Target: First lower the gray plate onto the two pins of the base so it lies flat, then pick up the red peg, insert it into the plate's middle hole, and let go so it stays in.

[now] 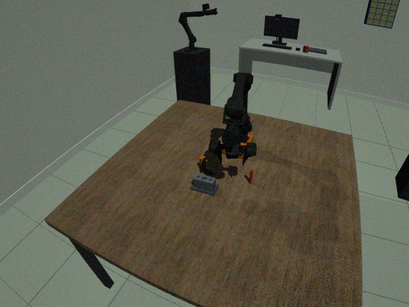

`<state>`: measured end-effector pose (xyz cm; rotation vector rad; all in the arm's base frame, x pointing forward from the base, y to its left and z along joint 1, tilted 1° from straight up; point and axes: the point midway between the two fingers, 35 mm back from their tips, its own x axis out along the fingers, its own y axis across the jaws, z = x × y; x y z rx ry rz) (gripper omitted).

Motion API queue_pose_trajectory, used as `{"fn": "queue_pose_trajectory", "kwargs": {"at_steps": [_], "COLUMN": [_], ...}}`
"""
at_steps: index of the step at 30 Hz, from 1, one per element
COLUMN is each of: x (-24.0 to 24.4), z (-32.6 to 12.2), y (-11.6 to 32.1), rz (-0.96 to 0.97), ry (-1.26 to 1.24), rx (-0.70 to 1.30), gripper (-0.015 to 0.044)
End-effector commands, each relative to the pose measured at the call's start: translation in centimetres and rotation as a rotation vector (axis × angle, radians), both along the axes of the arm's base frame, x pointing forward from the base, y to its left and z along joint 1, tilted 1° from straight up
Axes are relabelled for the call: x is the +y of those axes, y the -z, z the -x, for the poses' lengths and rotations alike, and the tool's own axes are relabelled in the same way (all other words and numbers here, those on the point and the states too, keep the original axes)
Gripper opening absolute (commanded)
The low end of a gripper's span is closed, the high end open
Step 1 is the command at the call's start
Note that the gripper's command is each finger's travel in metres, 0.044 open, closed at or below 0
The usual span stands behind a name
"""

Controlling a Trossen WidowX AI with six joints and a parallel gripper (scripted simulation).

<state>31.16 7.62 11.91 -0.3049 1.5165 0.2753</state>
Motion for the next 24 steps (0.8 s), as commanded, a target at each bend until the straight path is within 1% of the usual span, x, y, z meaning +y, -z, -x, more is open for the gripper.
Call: {"fn": "queue_pose_trajectory", "kwargs": {"at_steps": [1,15,24], "x": [4.3,7.1,7.1], "z": [4.2,7.9,8.1], "y": [0.6,1.1,1.1], "rz": [-0.022,-0.036,-0.036], "ry": [0.668,1.350,1.368], "rx": [0.005,0.005,0.004], "gripper": [0.0440,0.0440,0.0440]}}
